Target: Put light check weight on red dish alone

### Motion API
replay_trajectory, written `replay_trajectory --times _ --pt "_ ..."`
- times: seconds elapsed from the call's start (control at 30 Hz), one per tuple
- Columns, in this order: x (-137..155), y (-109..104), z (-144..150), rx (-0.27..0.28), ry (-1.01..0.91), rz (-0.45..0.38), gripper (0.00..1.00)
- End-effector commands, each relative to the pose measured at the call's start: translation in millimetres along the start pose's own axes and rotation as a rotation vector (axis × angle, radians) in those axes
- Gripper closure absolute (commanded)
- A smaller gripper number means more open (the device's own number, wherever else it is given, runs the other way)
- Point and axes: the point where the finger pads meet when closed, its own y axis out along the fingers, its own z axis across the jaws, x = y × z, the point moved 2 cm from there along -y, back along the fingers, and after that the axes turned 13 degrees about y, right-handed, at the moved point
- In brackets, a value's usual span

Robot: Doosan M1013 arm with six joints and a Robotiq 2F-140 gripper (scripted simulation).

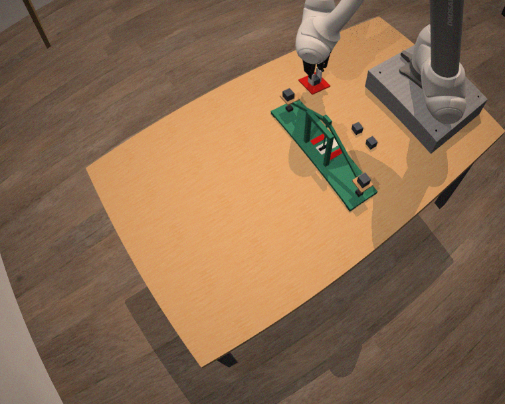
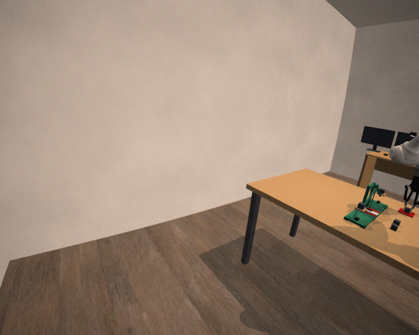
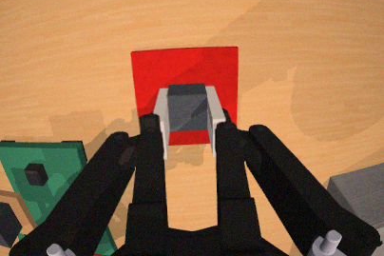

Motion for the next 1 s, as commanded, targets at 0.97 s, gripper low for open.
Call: replay_trajectory --times 0.97 --pt "1.9 -1.5 0.6 -0.001 -0.001 -0.001 0.65"
